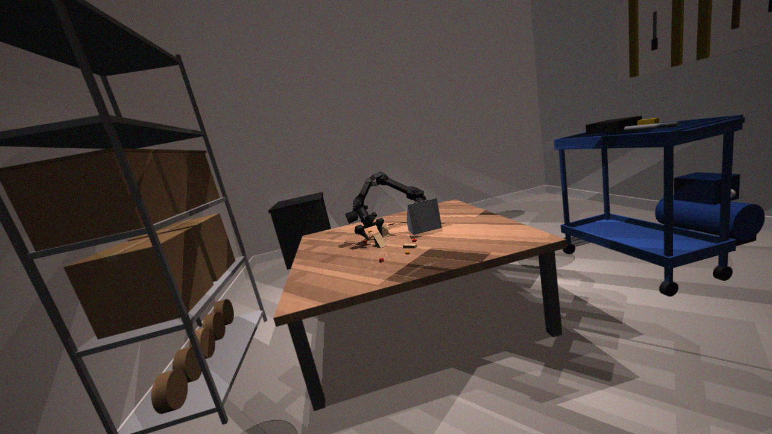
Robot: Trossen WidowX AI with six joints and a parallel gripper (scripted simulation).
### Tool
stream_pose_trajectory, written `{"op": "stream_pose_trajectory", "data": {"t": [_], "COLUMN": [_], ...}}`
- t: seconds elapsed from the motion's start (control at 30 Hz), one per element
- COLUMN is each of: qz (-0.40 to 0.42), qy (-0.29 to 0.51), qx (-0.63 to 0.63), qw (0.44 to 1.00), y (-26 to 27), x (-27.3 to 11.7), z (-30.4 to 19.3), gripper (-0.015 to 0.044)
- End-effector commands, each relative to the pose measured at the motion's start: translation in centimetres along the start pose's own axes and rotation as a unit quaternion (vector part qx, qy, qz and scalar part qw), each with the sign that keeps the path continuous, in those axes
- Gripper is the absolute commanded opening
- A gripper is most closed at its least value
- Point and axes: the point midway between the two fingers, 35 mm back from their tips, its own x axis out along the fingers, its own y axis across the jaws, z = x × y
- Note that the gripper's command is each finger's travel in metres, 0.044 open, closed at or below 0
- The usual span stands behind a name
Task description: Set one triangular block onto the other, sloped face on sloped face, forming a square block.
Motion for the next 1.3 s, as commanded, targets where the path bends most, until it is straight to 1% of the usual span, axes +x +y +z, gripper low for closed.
{"op": "stream_pose_trajectory", "data": {"t": [0.0,0.93,1.23,1.27], "qz": [0.004,0.005,0.005,0.005], "qy": [0.001,0.001,0.001,0.001], "qx": [-0.003,-0.003,-0.003,-0.003], "qw": [1.0,1.0,1.0,1.0], "y": [0.2,1.0,1.0,1.0], "x": [0.8,5.1,5.1,5.1], "z": [0.0,0.0,0.0,0.0], "gripper": [0.044,0.044,0.0204,0.0197]}}
